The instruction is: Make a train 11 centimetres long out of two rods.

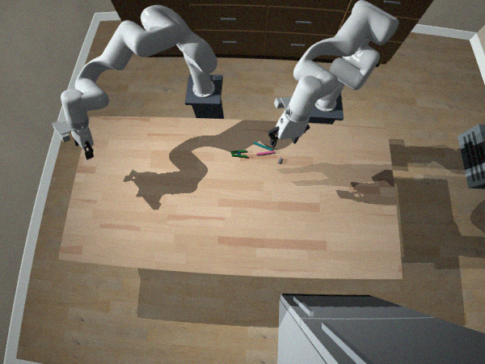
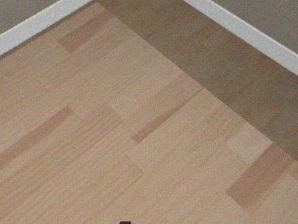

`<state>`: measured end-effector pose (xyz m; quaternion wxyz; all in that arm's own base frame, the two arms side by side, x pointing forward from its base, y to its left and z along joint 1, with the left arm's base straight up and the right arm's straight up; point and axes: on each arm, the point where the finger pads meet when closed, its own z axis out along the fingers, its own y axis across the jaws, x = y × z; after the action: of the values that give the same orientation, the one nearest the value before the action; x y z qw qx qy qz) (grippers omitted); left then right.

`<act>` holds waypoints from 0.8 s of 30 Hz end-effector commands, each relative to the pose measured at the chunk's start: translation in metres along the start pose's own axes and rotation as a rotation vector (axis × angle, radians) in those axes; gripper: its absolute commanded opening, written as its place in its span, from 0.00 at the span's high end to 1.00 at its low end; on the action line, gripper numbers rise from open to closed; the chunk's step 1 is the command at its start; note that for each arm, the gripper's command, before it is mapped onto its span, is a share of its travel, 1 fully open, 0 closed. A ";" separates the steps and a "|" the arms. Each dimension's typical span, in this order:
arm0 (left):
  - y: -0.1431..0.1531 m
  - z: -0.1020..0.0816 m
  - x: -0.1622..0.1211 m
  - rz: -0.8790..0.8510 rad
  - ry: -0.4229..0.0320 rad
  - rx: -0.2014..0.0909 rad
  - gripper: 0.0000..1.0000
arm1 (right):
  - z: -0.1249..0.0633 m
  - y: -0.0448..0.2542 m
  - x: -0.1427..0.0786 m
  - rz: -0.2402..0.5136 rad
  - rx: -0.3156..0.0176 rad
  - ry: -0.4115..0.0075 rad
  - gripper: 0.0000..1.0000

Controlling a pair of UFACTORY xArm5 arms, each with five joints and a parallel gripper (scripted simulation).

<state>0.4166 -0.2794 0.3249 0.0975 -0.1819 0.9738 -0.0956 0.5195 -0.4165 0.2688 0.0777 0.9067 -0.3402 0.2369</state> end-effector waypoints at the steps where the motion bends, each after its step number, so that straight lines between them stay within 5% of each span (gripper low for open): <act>1: -0.032 0.025 0.003 0.175 0.039 -0.033 0.00 | -0.018 0.064 -0.022 0.080 -0.070 -0.045 0.00; 5: -0.042 0.035 0.006 0.235 0.051 -0.040 0.00 | -0.023 0.085 -0.032 0.111 -0.084 -0.066 0.00; 6: -0.056 0.051 0.011 0.323 0.069 -0.051 0.00 | -0.031 0.115 -0.048 0.155 -0.102 -0.094 0.00; 20: -0.109 0.131 0.047 0.716 0.157 -0.086 0.00 | -0.079 0.230 -0.143 0.386 -0.177 -0.238 0.00; 22: -0.109 0.131 0.047 0.716 0.157 -0.086 0.00 | -0.079 0.230 -0.143 0.386 -0.177 -0.238 0.00; 24: -0.121 0.156 0.060 0.826 0.183 -0.094 0.00 | -0.095 0.256 -0.176 0.456 -0.193 -0.279 0.00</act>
<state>0.4346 -0.4060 0.2177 0.0477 0.1552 0.9862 -0.0323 0.2626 -0.4825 0.2598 0.0641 0.8412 -0.5249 0.1133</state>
